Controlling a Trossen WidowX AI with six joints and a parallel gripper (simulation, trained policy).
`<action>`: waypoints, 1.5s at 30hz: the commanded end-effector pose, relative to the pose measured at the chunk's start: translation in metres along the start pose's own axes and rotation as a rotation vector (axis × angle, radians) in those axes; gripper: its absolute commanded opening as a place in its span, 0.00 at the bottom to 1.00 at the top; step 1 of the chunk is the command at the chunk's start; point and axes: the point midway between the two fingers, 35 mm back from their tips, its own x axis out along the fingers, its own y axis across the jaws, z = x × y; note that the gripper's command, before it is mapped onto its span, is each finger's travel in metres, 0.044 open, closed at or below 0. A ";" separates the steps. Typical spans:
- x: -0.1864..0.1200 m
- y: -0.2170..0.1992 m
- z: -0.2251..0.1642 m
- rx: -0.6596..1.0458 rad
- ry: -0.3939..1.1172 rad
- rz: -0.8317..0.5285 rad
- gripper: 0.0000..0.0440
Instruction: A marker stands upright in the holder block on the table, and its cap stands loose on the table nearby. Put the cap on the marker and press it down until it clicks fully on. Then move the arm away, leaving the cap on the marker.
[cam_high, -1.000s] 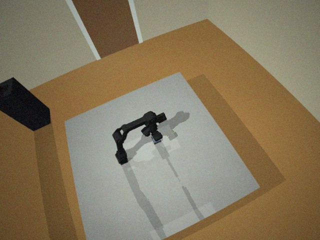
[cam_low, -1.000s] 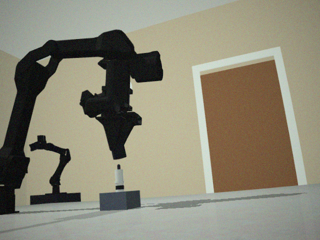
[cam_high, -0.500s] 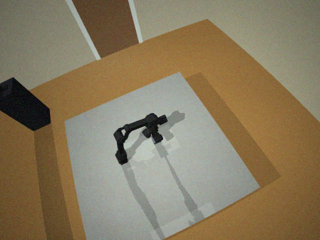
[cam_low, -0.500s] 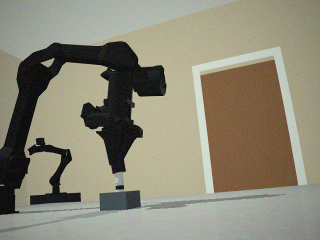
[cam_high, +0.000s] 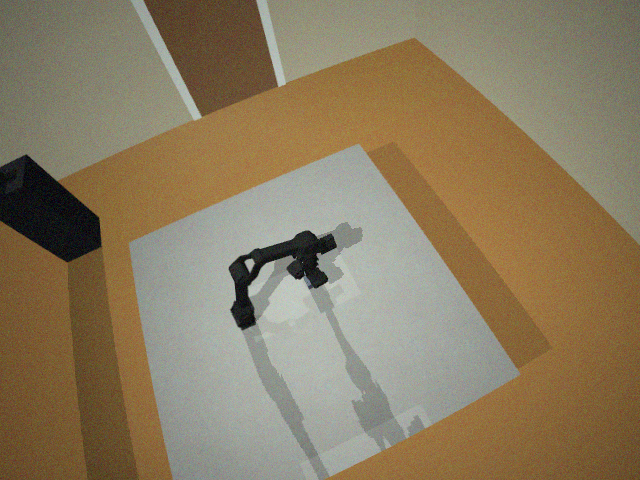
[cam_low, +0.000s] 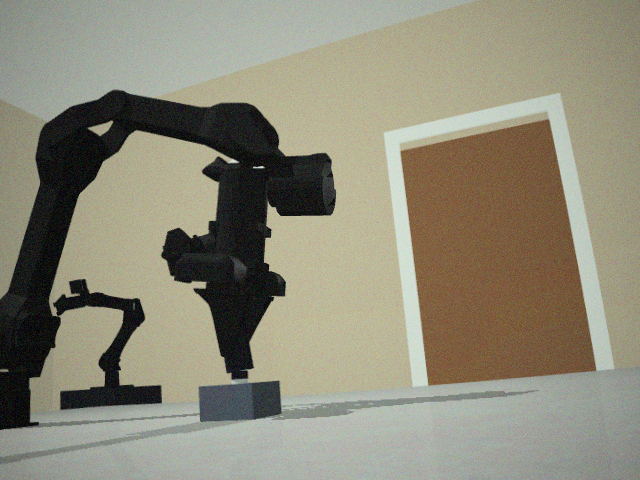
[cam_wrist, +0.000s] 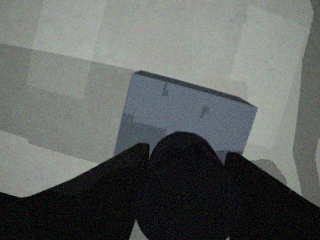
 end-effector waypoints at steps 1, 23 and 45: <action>0.010 -0.001 0.015 -0.008 -0.068 -0.013 0.18; 0.005 -0.002 0.027 -0.015 -0.081 -0.025 0.69; -0.040 0.001 0.025 -0.012 0.074 -0.020 1.00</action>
